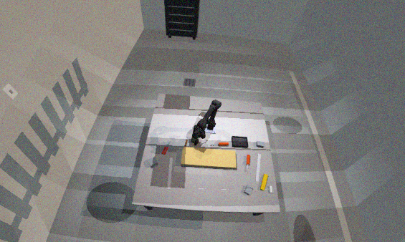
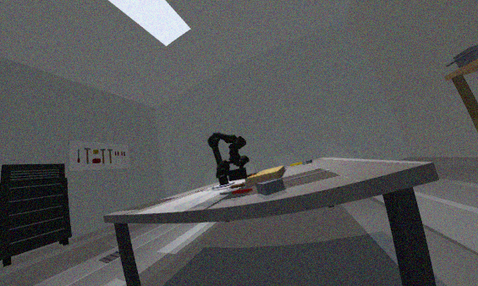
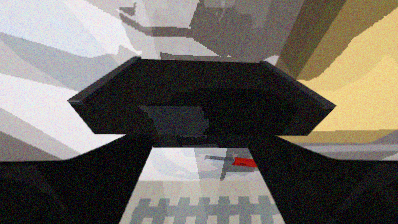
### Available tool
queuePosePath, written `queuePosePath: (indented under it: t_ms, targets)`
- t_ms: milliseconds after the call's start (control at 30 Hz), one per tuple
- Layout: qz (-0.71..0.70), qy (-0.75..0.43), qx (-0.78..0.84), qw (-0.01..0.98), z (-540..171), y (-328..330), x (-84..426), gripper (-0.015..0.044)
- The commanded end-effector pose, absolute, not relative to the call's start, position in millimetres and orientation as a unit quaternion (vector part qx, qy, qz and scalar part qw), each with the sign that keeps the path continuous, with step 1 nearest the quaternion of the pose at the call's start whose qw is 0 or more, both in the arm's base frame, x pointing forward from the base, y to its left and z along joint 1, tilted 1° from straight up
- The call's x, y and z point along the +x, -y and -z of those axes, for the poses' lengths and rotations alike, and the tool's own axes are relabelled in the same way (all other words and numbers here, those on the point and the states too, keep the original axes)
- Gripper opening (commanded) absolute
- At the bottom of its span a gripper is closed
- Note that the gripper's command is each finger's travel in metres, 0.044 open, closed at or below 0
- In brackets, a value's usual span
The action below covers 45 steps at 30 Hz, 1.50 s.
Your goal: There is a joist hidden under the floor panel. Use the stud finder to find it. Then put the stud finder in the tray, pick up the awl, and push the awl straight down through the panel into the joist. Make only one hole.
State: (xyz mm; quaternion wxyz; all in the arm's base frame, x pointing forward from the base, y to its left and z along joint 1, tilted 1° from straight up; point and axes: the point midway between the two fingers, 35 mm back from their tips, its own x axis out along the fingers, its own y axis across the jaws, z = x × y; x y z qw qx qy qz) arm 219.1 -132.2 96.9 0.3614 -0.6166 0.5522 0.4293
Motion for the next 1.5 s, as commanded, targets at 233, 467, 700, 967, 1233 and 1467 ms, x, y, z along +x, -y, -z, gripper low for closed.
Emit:
queuePosePath:
  t_ms: [233, 467, 700, 967, 1233, 1467]
  targets:
    - [-0.401, -0.567, -0.633, 0.342, -98.9, 132.2, 219.7, 0.0]
    - [-0.383, -0.576, -0.644, 0.327, -98.1, 130.9, 219.6, 0.0]
    - [-0.364, -0.584, -0.654, 0.313, -97.8, 129.5, 219.5, 0.0]
    - [-0.351, -0.591, -0.661, 0.301, -96.7, 128.7, 219.3, 0.0]
    - [-0.33, -0.601, -0.671, 0.282, -95.3, 127.4, 219.2, 0.0]
    - [-0.311, -0.609, -0.68, 0.266, -94.6, 126.1, 219.0, 0.0]
